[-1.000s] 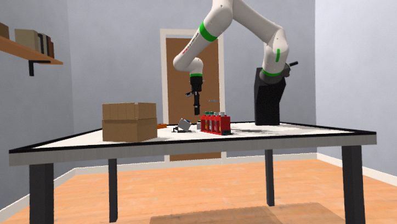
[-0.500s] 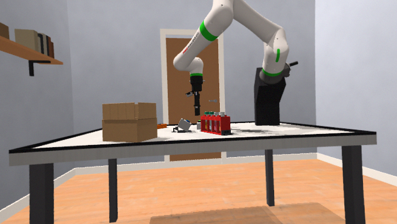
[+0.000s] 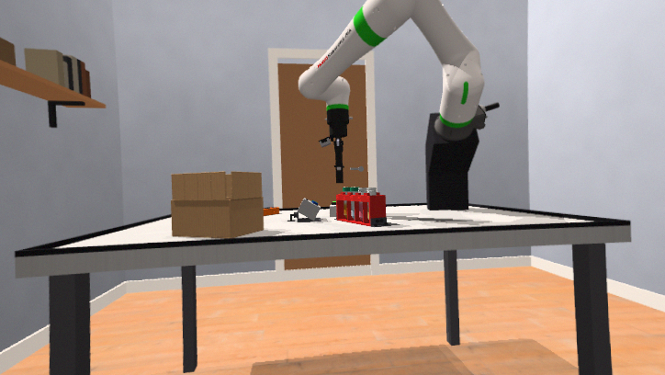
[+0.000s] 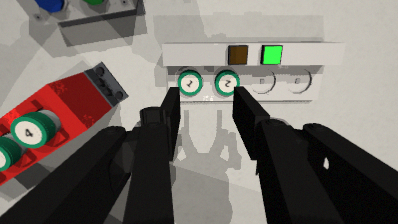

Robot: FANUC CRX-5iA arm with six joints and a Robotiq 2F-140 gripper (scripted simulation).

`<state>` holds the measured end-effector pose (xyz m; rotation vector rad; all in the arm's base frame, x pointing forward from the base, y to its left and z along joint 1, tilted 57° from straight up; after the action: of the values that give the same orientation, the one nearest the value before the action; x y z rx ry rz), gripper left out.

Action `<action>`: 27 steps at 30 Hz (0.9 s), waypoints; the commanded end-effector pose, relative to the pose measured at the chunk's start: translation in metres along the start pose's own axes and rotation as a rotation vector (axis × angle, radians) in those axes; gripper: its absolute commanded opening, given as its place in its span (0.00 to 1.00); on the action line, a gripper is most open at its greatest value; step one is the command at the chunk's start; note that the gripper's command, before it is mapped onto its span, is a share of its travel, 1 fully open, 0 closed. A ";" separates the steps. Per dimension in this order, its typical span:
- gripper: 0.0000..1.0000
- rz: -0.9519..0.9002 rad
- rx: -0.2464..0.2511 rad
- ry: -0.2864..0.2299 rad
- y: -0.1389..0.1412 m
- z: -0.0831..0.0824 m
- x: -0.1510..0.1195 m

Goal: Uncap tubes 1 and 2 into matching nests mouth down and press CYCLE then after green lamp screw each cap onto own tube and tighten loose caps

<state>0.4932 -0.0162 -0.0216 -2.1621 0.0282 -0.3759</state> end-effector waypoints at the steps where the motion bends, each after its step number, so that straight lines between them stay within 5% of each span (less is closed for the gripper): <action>1: 0.36 0.000 -0.003 0.002 -0.019 -0.017 -0.006; 8: 0.36 0.000 -0.003 0.002 -0.019 -0.017 -0.006; 27: 0.36 0.000 -0.002 0.002 -0.019 0.068 -0.006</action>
<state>0.5000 0.0425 -0.0389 -2.1635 0.0294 -0.3759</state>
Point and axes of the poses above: the point where the finger pads meet when closed, its own z axis out along the fingers, its own y axis across the jaws, x = y × z, the point moved 5 cm from there along -z, back along the fingers, and after that the axes turned 12 degrees about -z, right-handed, at the moved point
